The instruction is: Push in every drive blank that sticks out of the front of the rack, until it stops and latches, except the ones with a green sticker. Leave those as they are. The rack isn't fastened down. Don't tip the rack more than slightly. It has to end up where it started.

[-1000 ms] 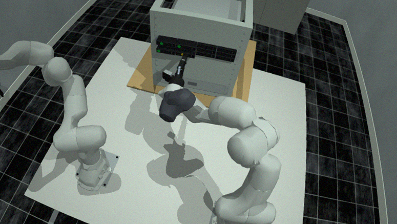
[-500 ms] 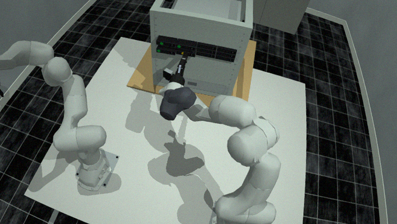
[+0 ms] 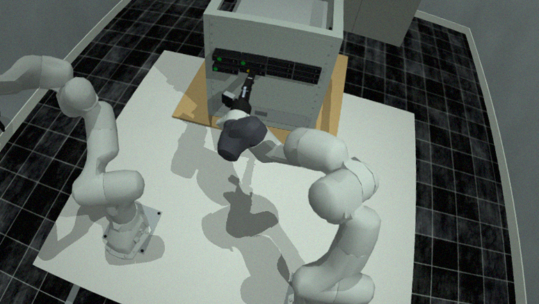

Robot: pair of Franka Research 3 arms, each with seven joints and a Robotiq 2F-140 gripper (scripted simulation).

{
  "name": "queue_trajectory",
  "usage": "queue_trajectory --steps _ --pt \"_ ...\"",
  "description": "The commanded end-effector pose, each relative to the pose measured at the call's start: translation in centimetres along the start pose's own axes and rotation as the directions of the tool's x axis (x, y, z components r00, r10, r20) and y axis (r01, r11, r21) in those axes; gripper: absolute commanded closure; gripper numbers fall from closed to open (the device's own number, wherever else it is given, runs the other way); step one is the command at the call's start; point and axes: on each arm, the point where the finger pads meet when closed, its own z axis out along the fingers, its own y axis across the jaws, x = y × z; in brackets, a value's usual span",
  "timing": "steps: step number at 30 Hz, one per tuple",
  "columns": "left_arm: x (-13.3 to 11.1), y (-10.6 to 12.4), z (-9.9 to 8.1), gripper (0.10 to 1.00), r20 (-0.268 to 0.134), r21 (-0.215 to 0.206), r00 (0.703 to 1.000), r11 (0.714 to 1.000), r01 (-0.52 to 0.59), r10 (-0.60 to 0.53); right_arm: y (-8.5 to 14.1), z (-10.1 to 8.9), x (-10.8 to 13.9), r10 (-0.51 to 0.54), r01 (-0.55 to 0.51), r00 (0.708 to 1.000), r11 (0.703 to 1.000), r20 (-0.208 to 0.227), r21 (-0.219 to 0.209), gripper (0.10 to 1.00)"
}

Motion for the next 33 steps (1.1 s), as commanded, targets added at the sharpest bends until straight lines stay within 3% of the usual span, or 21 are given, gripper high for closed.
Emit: queue_trajectory --steps 1,33 --pt "0.0 0.04 -0.03 0.098 -0.001 -0.002 1.0 1.0 0.005 -0.005 -0.18 0.14 0.19 -0.011 0.011 1.0 1.0 -0.005 0.002 0.999" --pt "0.0 0.04 -0.03 0.098 -0.001 -0.002 1.0 1.0 0.005 -0.005 -0.18 0.73 0.19 -0.011 0.011 1.0 1.0 -0.005 0.002 0.999"
